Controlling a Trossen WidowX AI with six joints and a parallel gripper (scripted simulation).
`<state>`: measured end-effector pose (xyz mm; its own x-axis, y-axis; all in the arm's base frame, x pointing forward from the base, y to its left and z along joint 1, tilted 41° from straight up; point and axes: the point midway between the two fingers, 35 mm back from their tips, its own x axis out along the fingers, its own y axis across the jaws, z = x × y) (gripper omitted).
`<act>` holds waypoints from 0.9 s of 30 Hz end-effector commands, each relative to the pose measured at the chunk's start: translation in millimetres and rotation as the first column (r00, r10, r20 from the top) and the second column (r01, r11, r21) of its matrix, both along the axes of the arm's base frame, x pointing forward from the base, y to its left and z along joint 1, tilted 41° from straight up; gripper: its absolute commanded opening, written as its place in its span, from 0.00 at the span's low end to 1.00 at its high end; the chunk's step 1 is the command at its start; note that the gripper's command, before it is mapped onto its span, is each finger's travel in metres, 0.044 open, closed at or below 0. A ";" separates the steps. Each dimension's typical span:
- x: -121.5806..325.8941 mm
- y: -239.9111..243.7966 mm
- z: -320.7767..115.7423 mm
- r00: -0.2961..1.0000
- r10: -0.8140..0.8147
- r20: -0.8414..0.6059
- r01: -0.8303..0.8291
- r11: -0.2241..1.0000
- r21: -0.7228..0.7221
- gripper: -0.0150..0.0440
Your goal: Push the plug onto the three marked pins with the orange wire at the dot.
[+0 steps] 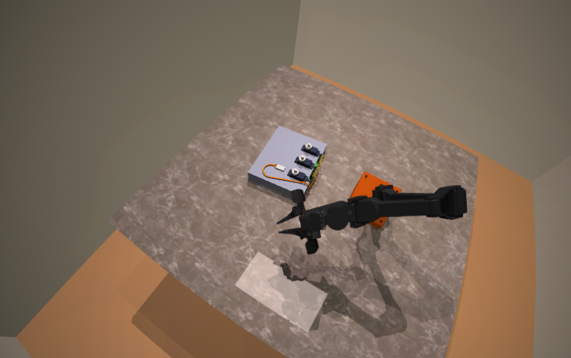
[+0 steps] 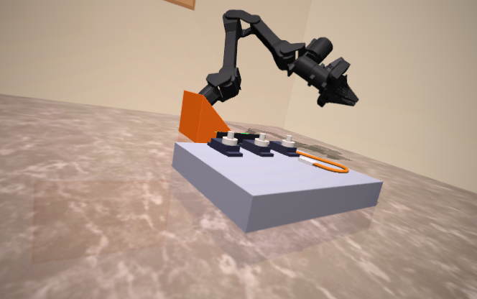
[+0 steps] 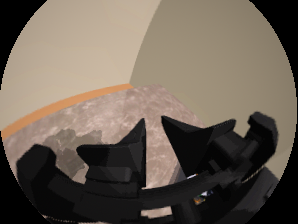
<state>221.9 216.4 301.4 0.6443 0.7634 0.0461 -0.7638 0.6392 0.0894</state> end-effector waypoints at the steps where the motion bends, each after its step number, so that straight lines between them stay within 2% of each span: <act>1: 11.6 -11.3 4.3 0.998 -0.061 0.012 0.061 0.998 -0.004 0.45; 27: 68.6 -100.2 15.1 0.902 -0.429 0.045 0.430 0.902 -0.024 0.45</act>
<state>285.0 127.1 313.1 0.8885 0.4558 0.0538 -0.4582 0.8875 0.0493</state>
